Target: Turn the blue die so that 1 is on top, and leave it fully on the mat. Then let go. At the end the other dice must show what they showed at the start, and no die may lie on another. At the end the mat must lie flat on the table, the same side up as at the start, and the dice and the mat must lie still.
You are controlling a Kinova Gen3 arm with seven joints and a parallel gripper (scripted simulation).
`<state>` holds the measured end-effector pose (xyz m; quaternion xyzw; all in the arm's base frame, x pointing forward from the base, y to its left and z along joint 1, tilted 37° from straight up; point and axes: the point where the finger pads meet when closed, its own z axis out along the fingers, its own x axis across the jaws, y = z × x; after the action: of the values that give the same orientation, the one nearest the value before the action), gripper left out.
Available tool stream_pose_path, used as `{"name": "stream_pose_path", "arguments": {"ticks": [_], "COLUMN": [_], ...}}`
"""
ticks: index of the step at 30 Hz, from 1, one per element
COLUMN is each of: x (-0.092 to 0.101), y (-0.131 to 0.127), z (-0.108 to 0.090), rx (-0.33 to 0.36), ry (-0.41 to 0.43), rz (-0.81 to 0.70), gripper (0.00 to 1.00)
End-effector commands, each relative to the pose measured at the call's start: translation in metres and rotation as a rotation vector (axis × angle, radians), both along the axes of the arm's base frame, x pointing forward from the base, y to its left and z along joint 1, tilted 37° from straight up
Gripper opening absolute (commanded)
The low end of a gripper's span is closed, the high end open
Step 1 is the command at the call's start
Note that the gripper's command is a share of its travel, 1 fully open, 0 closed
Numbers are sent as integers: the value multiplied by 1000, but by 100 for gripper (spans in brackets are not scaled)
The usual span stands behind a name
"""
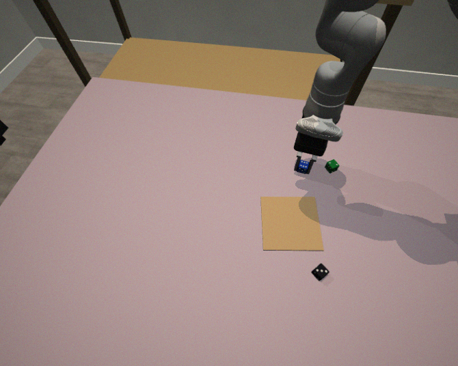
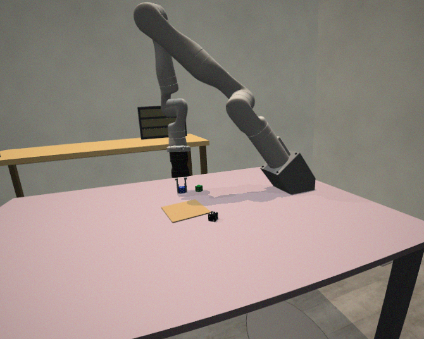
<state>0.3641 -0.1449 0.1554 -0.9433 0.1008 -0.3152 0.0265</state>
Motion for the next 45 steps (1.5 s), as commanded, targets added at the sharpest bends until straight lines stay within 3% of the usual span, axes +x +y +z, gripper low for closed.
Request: {"name": "stream_pose_path", "arguments": {"ticks": [1,45], "x": [-1,-42], "y": [-3,-1], "z": [5,58], "rx": [-8,-8], "ry": [-6,-6], "rz": [-5,-5], "gripper": [49,49]}}
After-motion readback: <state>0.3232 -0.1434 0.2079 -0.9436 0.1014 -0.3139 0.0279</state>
